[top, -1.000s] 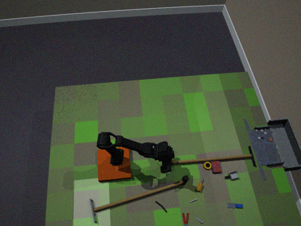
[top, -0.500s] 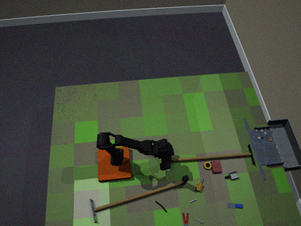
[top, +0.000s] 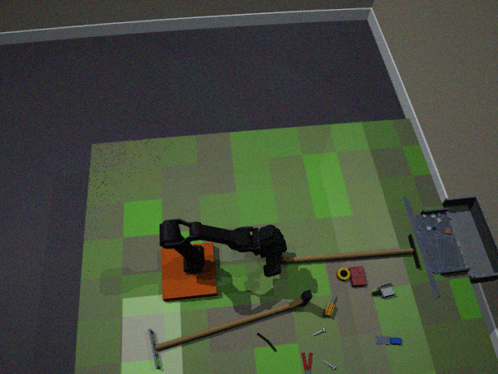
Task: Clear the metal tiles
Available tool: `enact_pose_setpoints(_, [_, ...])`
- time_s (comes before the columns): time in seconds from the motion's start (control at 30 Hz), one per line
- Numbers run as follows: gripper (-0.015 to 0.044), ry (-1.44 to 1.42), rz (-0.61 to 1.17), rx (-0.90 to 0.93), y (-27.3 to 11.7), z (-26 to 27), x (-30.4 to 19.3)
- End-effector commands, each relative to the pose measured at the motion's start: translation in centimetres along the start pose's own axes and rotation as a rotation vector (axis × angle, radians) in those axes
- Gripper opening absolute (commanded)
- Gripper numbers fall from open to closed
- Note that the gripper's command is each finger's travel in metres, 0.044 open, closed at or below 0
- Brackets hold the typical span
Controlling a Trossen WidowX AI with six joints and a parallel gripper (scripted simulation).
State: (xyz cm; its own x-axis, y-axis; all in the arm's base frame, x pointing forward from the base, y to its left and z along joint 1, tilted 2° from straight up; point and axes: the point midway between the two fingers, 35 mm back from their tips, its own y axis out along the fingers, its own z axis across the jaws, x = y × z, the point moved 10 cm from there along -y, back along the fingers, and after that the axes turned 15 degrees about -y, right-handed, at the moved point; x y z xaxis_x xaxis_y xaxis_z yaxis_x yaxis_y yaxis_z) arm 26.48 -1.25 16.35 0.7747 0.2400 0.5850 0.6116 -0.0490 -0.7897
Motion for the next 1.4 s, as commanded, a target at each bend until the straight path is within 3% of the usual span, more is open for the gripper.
enact_pose_setpoints(0.0, [0.0000,-0.007,-0.006,0.007,-0.1,0.7,0.2])
enact_pose_setpoints(1.37, [0.0000,-0.016,-0.012,0.019,-0.6,4.9,1.0])
